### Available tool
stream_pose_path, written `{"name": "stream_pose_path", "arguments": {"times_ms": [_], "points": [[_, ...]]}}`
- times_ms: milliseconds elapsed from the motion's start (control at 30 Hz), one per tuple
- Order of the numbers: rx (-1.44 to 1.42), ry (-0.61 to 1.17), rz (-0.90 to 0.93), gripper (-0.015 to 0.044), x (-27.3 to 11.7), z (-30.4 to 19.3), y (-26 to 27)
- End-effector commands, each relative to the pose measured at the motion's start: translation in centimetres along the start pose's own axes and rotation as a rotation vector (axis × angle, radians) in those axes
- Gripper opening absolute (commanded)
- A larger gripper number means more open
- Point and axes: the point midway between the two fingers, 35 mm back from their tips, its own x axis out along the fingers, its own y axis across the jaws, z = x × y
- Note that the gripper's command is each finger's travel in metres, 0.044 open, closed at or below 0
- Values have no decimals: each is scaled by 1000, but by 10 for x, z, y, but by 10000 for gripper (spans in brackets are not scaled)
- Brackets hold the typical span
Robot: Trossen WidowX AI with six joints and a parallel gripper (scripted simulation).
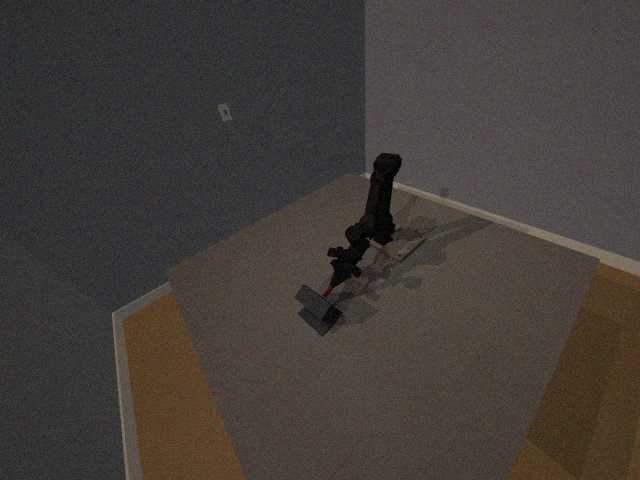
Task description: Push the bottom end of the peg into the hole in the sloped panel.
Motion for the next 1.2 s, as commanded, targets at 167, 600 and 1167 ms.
{"name": "stream_pose_path", "arguments": {"times_ms": [167,600,1167], "points": [[1,-6,5,0,3,3,3],[1,-6,6,0,8,2,3],[1,-6,6,0,14,1,3]]}}
